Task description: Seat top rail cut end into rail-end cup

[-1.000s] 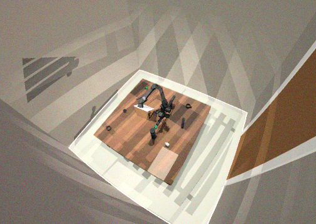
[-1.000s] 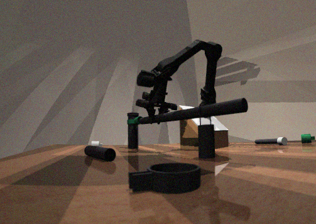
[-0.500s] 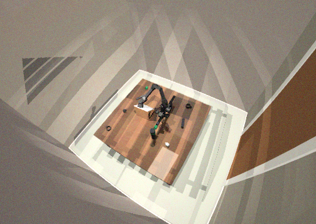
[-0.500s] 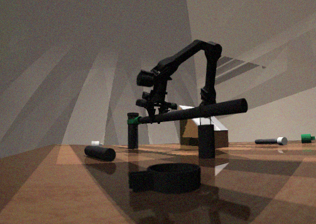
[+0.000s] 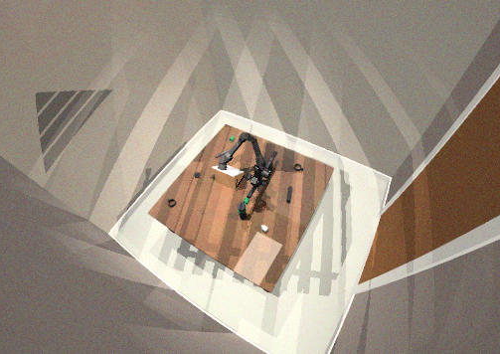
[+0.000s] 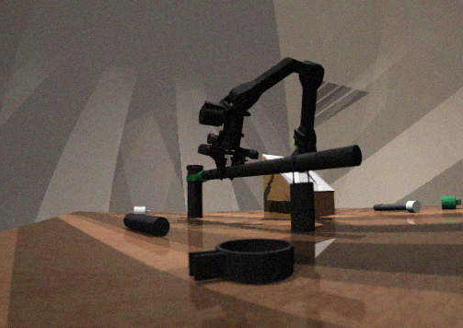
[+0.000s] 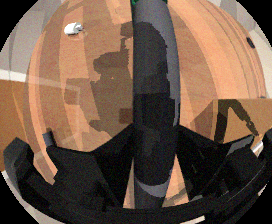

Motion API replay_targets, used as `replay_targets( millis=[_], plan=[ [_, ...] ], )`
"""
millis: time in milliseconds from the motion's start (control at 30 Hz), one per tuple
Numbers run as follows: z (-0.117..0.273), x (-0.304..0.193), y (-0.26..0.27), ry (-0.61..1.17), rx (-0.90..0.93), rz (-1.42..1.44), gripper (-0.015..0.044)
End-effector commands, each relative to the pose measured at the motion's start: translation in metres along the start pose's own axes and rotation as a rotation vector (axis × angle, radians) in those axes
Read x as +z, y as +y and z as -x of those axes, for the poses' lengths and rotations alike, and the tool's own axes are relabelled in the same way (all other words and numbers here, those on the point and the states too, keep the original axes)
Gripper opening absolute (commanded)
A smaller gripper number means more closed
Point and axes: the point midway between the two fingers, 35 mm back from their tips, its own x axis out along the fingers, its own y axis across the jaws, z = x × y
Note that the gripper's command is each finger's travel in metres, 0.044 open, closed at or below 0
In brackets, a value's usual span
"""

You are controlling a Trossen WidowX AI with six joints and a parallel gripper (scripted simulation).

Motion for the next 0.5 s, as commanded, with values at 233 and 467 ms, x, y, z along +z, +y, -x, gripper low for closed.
replay_targets(
  millis=[233, 467],
  plan=[
    [-0.001, 0.014, 0.002, -0.006, 0.006, -0.004, 0.0000],
    [-0.005, 0.022, 0.000, -0.001, 0.000, -0.001, 0.0000]
  ],
)
